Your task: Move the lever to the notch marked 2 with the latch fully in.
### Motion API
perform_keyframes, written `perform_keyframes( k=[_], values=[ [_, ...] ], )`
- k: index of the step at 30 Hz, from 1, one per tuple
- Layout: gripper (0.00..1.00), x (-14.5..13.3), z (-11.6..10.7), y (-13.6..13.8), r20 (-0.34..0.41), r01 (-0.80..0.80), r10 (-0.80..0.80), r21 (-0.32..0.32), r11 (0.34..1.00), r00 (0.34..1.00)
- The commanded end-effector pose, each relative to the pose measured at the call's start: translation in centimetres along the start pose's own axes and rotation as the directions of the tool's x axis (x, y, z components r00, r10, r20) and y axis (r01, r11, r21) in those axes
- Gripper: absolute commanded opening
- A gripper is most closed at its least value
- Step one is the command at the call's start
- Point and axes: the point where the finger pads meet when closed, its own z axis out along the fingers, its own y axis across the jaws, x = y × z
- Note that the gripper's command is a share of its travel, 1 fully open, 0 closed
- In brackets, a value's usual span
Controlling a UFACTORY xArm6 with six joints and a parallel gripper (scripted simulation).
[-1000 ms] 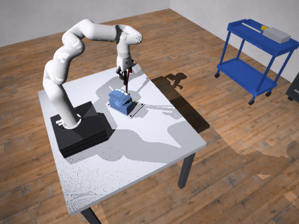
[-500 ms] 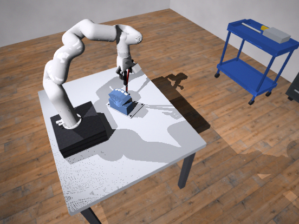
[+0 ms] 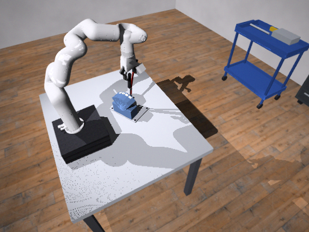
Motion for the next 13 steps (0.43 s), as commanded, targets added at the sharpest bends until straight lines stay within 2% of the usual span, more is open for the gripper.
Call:
perform_keyframes(
  k=[1,13],
  values=[
    [0.99,0.02,-0.90,-0.04,-0.001,0.000,0.000,0.002,1.000,1.000],
    [0.99,0.02,-1.18,-0.04,-0.001,0.000,0.000,0.002,1.000,1.000]
  ],
)
